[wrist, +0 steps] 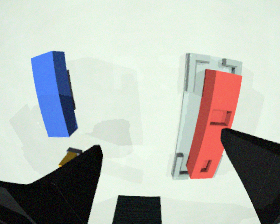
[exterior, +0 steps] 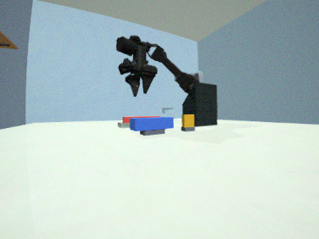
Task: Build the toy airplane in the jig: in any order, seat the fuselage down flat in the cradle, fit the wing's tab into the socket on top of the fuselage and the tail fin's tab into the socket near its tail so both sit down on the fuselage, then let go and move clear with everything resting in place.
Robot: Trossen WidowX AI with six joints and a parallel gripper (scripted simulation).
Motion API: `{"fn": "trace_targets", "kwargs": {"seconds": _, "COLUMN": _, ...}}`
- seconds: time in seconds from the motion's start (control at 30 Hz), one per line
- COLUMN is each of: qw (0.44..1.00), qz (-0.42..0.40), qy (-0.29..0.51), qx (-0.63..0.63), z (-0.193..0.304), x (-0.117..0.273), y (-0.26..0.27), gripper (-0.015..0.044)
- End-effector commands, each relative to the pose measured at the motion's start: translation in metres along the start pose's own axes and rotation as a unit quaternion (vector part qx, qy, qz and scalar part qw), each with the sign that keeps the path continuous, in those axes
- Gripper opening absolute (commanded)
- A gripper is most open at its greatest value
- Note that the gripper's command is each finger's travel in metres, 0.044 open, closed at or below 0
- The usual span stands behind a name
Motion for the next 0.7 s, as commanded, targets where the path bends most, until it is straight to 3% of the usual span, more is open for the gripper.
{"fn": "trace_targets", "kwargs": {"seconds": 0.0, "qw": 1.0, "qz": -0.002, "qy": 0.001, "qx": -0.006, "z": -0.028, "x": -0.003, "y": 0.057, "gripper": 0.044}}
{"fn": "trace_targets", "kwargs": {"seconds": 0.23, "qw": 1.0, "qz": 0.008, "qy": 0.004, "qx": -0.027, "z": -0.048, "x": -0.016, "y": 0.145, "gripper": 0.044}}
{"fn": "trace_targets", "kwargs": {"seconds": 0.5, "qw": 1.0, "qz": 0.009, "qy": 0.004, "qx": -0.029, "z": -0.049, "x": -0.02, "y": 0.151, "gripper": 0.044}}
{"fn": "trace_targets", "kwargs": {"seconds": 0.67, "qw": 1.0, "qz": 0.01, "qy": 0.004, "qx": -0.029, "z": -0.048, "x": -0.061, "y": 0.15, "gripper": 0.044}}
Point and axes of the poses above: the point midway between the two fingers, 35 mm back from their tips, its own x axis back along the fingers, its own y axis across the jaws, z = x × y, the point moved 2 cm from there along x, back along the fingers, and after that the axes turned 5 degrees about x, right-handed, at the moved point
